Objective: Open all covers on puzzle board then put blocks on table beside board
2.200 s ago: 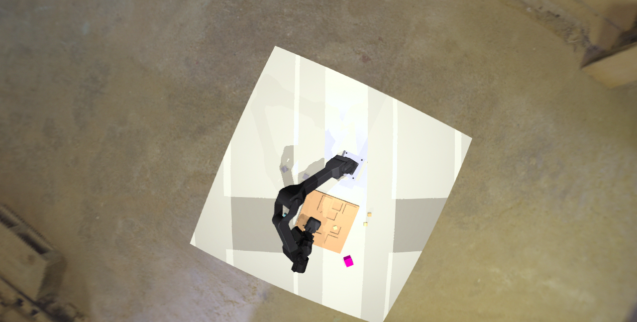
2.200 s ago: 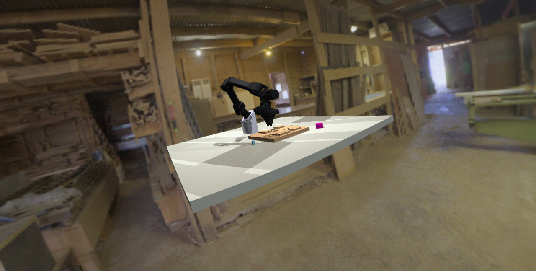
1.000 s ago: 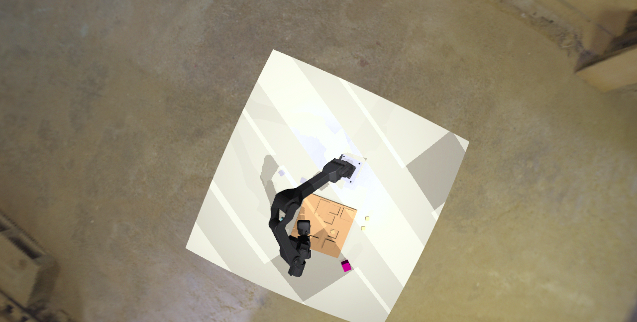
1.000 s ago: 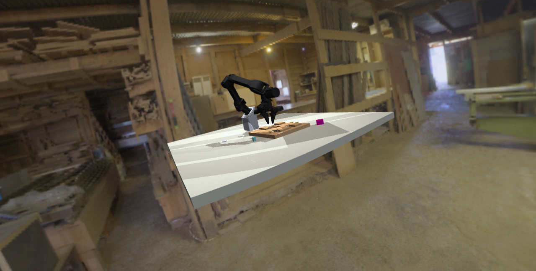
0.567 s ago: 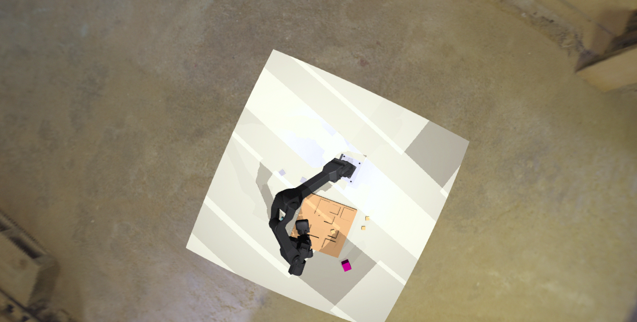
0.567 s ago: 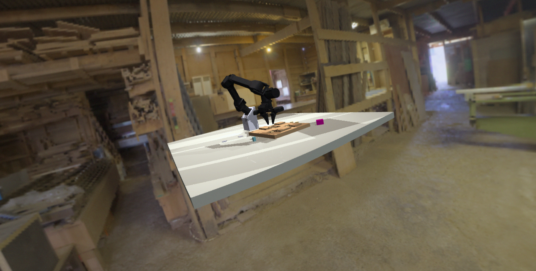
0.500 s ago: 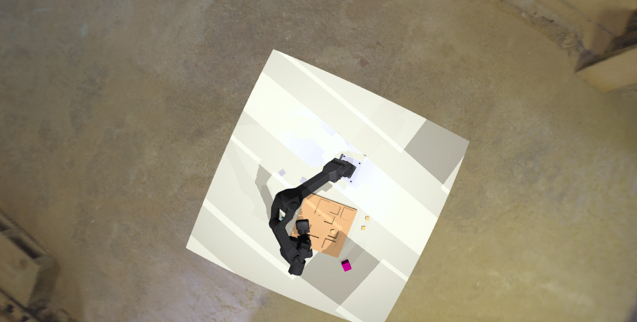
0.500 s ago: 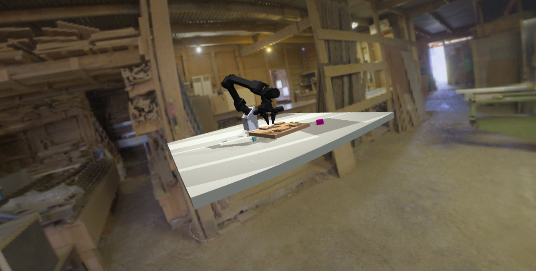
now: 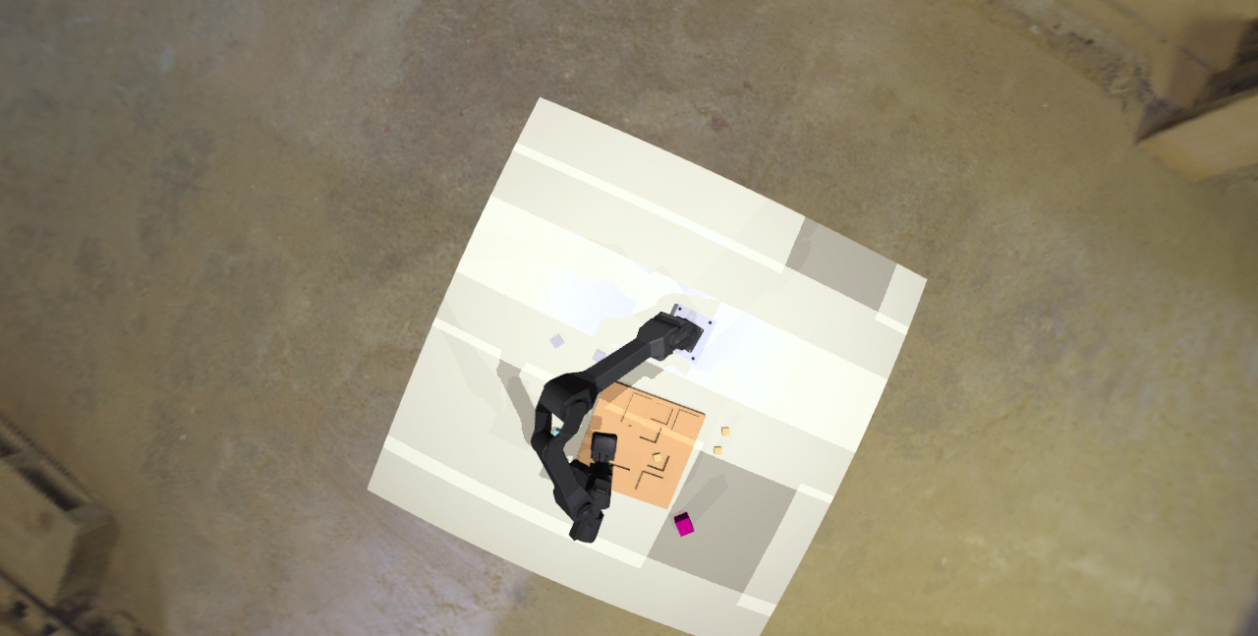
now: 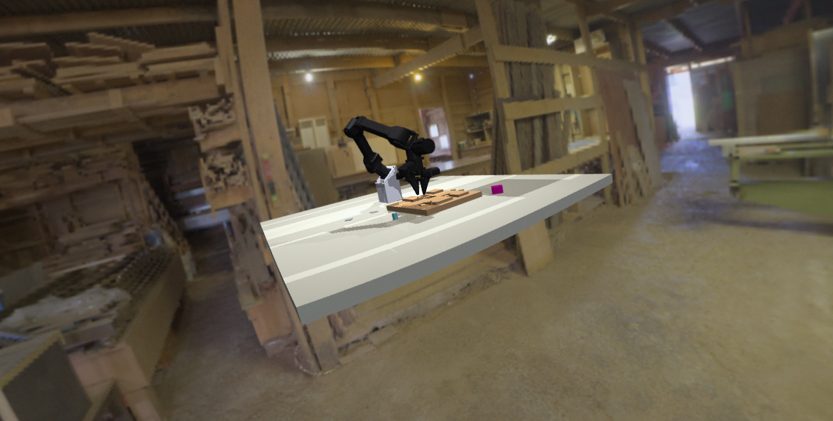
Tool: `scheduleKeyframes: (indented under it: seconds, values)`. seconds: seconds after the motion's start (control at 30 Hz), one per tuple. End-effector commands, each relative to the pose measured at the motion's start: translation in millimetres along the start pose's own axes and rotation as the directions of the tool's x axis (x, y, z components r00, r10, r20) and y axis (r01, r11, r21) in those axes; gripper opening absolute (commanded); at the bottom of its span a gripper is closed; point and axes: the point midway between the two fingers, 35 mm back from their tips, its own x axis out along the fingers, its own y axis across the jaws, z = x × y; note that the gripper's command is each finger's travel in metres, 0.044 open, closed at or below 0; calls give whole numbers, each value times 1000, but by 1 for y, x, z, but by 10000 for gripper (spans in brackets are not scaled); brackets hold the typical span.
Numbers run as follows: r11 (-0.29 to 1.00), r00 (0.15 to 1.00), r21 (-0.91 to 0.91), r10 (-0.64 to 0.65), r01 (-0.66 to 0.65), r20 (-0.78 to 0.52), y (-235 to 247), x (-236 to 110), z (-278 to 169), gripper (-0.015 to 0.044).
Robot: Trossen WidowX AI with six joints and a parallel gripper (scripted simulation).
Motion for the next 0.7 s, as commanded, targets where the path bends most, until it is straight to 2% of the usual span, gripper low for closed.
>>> scheduleKeyframes:
  seconds: [0.0,0.67]
  values:
    - [998,1000,63,0,0,-1,0,2,0,144]
    - [931,1000,365,0,0,0,0,9,0,144]
